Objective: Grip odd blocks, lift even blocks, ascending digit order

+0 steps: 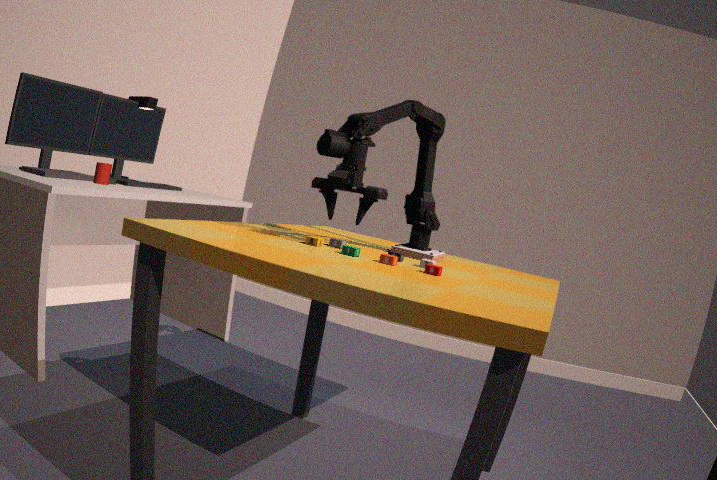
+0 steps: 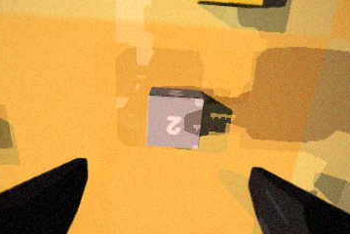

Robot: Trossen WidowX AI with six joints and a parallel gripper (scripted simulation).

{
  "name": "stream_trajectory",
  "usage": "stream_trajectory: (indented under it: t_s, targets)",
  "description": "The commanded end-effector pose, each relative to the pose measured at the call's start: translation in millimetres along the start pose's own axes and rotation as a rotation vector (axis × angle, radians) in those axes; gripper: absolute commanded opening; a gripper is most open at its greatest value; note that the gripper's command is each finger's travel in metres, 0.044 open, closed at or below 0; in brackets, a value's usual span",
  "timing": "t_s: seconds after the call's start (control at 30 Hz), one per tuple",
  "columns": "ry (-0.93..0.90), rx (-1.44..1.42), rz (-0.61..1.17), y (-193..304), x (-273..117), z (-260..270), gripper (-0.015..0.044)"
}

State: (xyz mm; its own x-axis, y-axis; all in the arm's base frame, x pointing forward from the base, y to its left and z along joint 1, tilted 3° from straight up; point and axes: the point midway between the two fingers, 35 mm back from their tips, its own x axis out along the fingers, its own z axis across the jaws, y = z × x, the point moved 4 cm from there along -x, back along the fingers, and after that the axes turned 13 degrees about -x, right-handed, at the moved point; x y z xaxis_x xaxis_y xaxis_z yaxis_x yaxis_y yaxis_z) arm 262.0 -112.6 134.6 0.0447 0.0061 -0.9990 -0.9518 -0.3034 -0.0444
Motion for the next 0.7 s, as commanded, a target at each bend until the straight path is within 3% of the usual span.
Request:
stream_trajectory:
  t_s: [0.0,0.13,0.5,0.67]
  targets:
    - [0.021,-0.005,-0.024,-0.6,-51.8,-0.4,0.0216]
    - [0.021,-0.005,-0.023,0.5,-60.5,0.6,0.012]
    - [0.021,-0.005,-0.023,-0.4,-60.5,2.6,0.012]
    - [0.015,-0.005,-0.024,-17.9,-60.3,57.4,0.012]
